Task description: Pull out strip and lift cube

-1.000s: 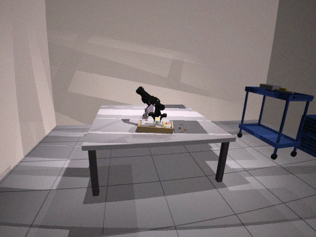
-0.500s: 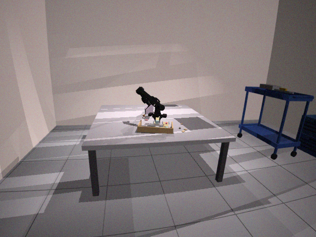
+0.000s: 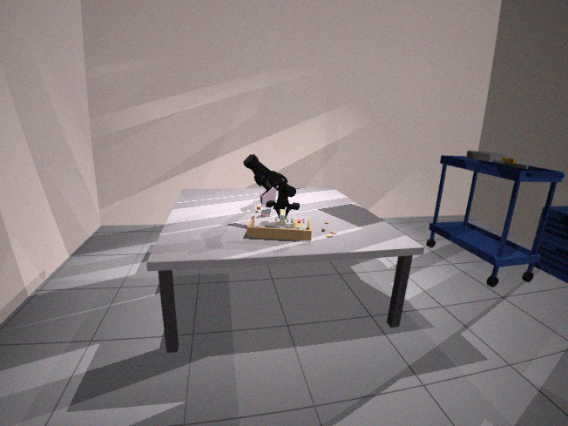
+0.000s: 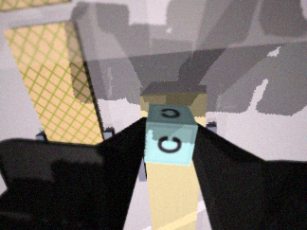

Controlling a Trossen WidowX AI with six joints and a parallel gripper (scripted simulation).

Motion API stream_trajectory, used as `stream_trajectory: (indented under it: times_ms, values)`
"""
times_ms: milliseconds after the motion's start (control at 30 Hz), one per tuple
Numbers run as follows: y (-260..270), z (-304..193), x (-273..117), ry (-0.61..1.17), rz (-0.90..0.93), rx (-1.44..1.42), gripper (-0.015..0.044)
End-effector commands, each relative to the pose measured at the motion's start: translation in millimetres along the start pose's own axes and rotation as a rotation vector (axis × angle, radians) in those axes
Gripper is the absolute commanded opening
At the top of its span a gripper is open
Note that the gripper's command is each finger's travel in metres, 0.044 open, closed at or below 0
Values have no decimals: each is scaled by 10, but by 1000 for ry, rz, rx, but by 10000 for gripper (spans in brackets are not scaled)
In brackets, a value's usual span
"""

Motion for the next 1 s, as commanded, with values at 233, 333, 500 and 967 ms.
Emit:
stream_trajectory:
  times_ms: [233, 333, 500, 967]
  values:
    - [-213, -375, -282, 10, -8, -10, 0]
    - [-267, -456, -339, 10, -10, -12, 0]
    - [-274, -466, -343, 10, -11, -12, 0]
    - [-526, -876, -353, 12, -12, -14, 0]
Point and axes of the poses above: the point midway between the two fingers, 35 mm back from their tips, its own x axis out along the fingers, its own y axis across the jaws, z = x × y, the point moved 1 cm from there along -x, back along the fingers, and after that the axes turned 8 degrees about x, right-handed, at the moved point
